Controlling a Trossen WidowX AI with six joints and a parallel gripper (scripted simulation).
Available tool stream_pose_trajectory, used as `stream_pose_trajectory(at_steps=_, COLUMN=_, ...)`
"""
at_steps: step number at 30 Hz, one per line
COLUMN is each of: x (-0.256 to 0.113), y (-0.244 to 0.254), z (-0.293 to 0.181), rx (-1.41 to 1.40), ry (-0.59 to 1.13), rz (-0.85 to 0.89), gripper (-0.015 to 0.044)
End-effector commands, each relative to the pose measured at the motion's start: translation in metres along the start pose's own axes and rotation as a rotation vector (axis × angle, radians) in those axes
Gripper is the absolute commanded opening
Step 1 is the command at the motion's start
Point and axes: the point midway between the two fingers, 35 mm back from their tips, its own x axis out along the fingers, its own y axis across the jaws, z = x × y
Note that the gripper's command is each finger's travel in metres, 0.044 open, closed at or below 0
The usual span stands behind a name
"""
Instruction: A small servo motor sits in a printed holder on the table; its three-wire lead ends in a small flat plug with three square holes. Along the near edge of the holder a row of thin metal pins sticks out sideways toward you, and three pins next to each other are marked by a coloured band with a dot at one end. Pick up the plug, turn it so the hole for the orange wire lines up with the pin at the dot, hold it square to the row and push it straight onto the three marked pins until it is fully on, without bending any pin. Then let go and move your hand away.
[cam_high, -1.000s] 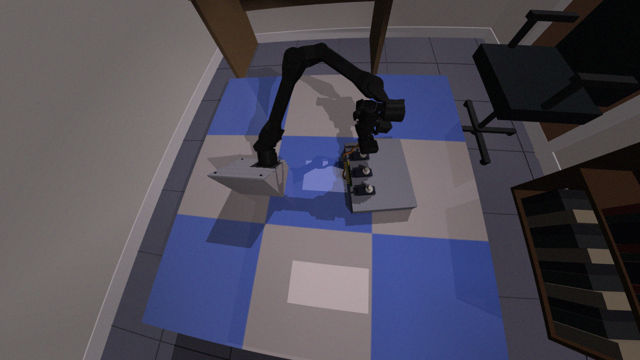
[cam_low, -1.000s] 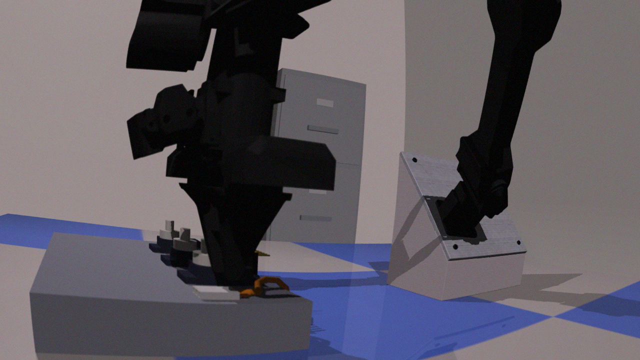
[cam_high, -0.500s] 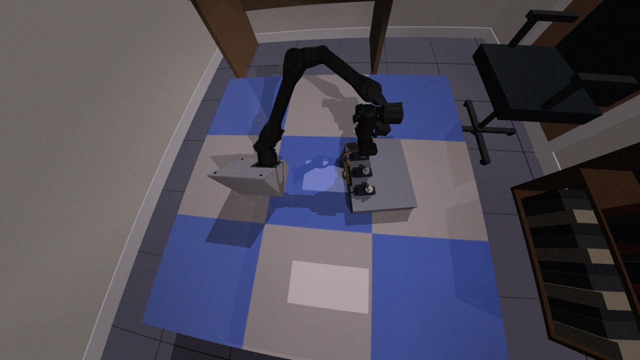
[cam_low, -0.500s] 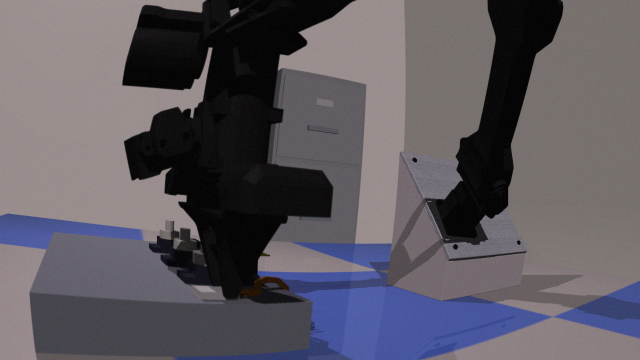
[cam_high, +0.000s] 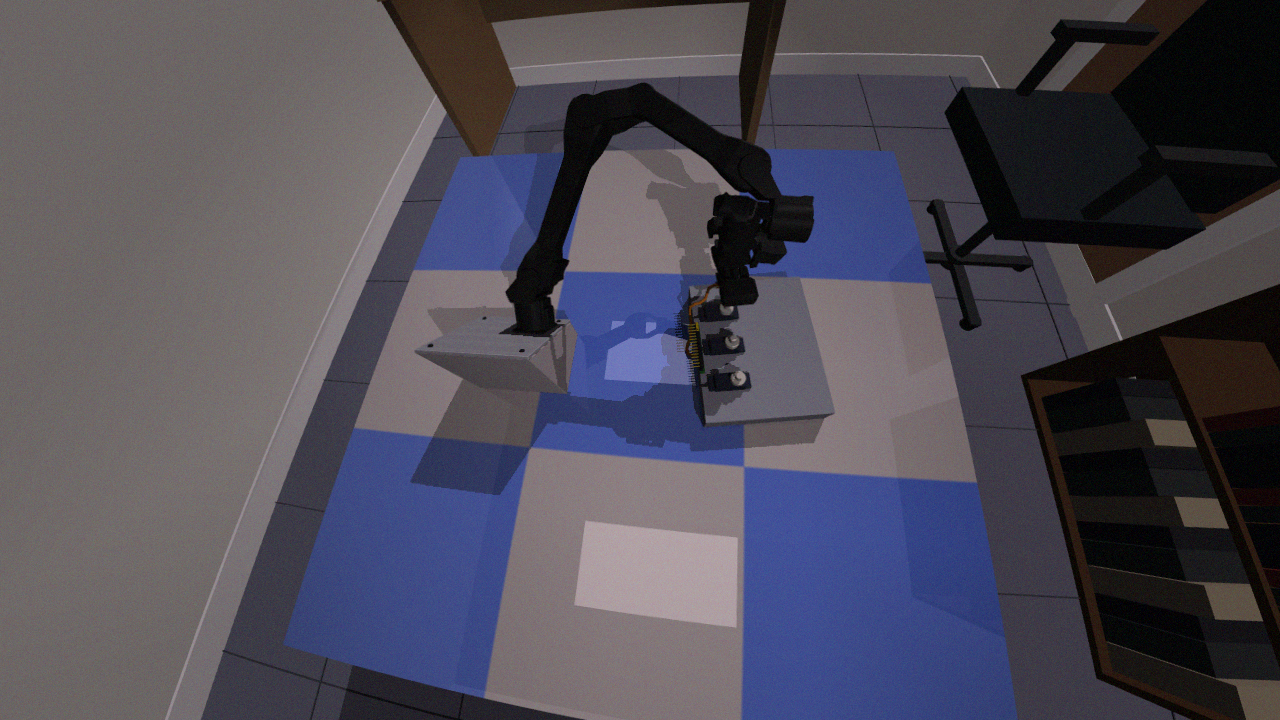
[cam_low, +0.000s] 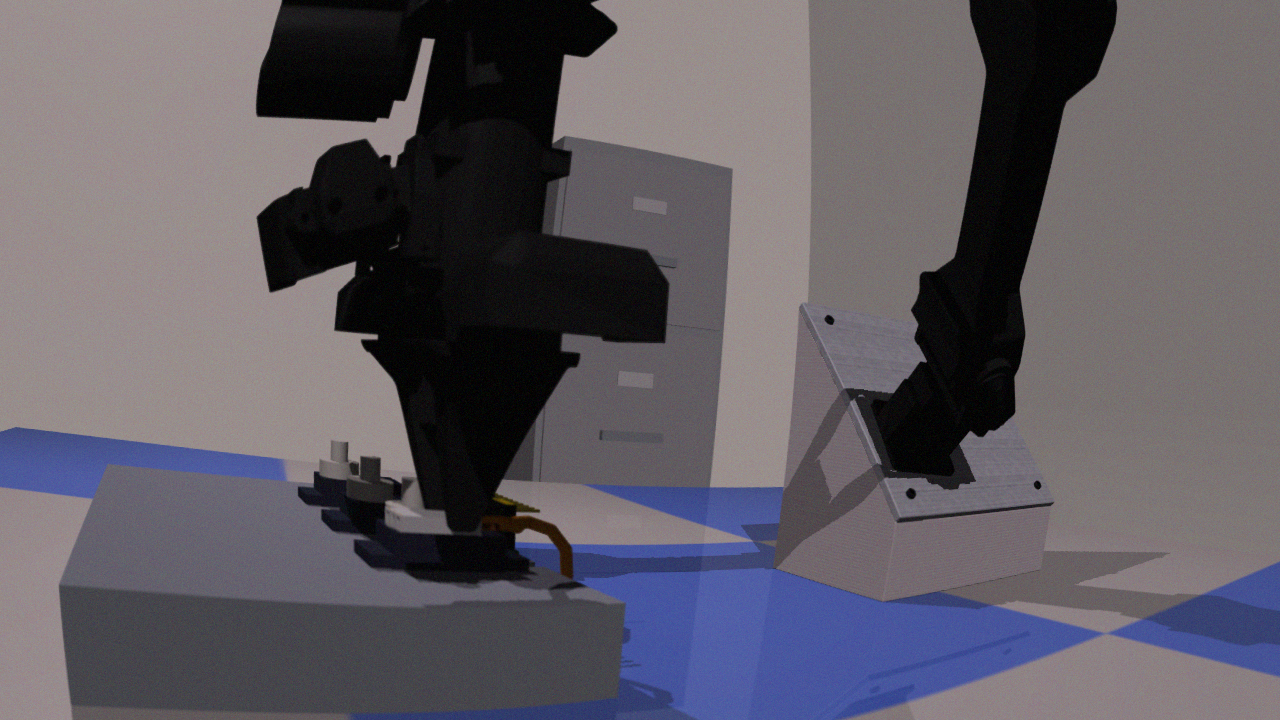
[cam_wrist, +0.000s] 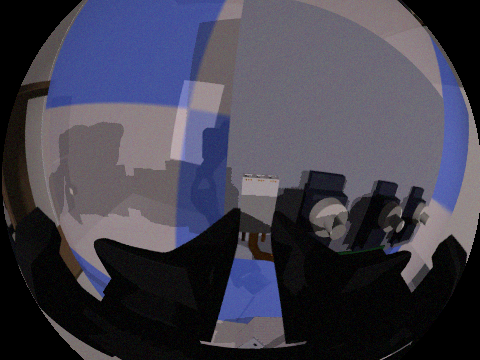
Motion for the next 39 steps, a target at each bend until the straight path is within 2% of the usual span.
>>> stream_pose_trajectory(at_steps=1, x=-0.022, y=0.0, z=0.001, rx=-0.004, ry=-0.011, rz=0.0, gripper=0.0)
stream_pose_trajectory(at_steps=10, x=-0.033, y=-0.012, z=-0.011, rx=-0.001, ry=-0.011, rz=-0.005, gripper=0.0)
stream_pose_trajectory(at_steps=39, x=-0.032, y=-0.085, z=-0.137, rx=0.025, ry=-0.005, rz=-0.008, gripper=0.0)
